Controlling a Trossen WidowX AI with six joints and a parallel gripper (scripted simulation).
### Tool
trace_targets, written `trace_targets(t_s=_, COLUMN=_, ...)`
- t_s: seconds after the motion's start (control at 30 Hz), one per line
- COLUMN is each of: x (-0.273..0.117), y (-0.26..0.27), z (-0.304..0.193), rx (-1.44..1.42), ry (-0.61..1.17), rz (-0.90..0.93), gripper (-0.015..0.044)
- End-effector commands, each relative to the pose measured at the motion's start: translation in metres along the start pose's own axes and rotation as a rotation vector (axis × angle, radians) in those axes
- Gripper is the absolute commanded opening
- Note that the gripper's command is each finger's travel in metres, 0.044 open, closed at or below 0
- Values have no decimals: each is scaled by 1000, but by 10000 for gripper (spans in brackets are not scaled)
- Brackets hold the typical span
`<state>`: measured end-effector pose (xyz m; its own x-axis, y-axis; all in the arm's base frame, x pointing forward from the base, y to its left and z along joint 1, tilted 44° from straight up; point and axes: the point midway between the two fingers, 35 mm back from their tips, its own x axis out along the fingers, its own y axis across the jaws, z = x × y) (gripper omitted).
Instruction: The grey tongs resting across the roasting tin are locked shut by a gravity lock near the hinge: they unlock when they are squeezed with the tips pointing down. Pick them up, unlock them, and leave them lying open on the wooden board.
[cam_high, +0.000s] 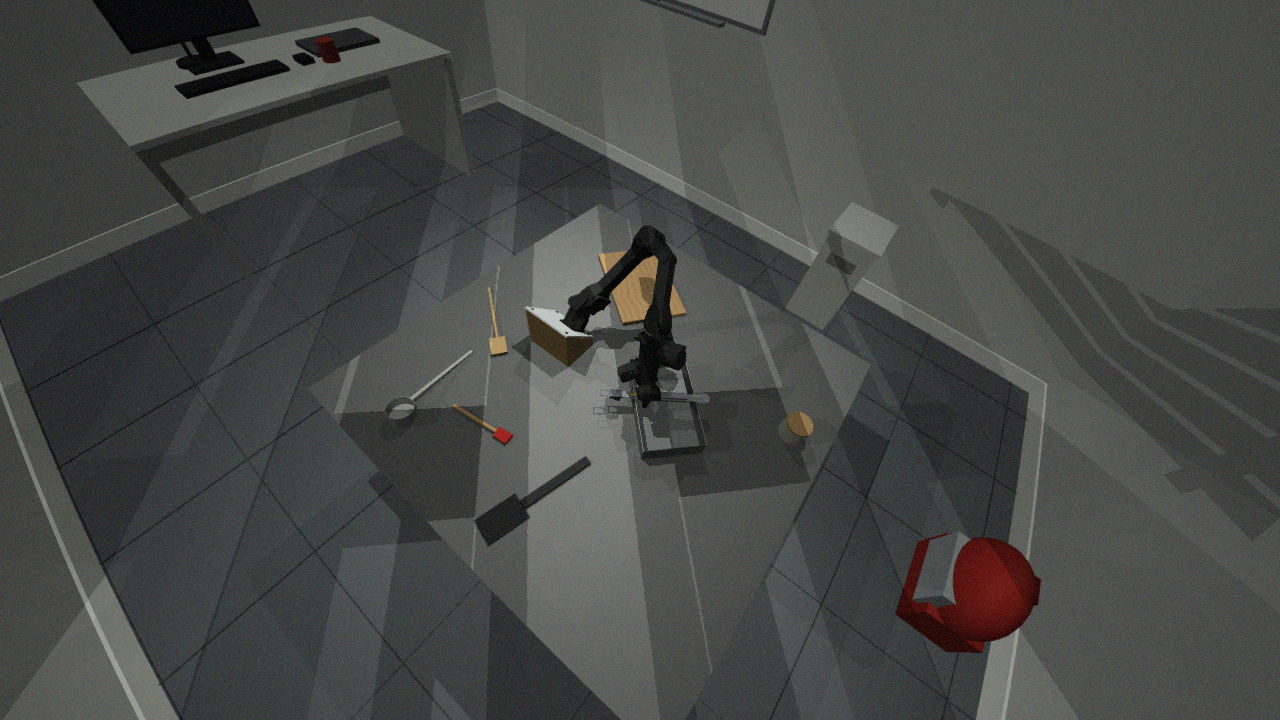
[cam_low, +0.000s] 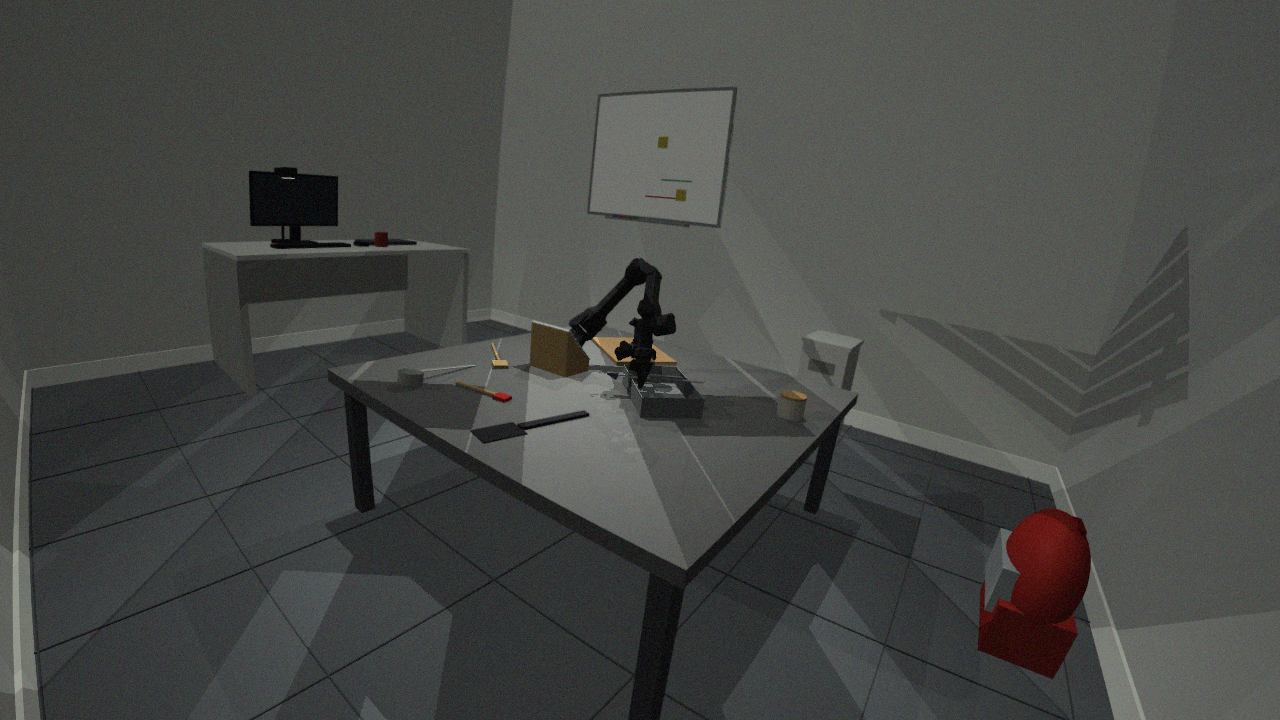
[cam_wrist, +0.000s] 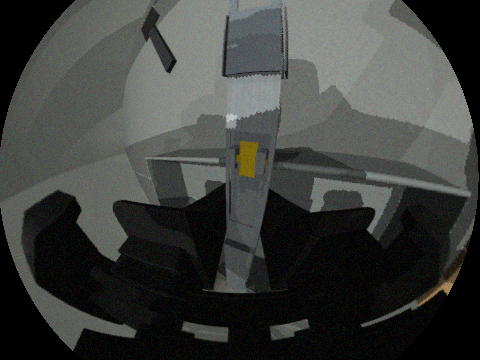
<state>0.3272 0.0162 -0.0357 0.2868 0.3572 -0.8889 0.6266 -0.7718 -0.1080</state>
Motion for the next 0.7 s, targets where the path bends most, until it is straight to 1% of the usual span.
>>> trace_targets(t_s=0.0, x=0, y=0, z=0, rx=-1, ry=1, rz=0, gripper=-31)
trace_targets(t_s=0.13, x=-7, y=5, z=-1, rx=0, ry=-1, rz=1, gripper=-136)
trace_targets(t_s=0.17, x=-14, y=10, z=-1, rx=0, ry=-2, rz=1, gripper=-150)
trace_targets(t_s=0.33, x=-64, y=38, z=-1, rx=3, ry=-9, rz=4, gripper=-150)
trace_targets(t_s=0.67, x=-67, y=39, z=0, rx=3, ry=-9, rz=4, gripper=-150)
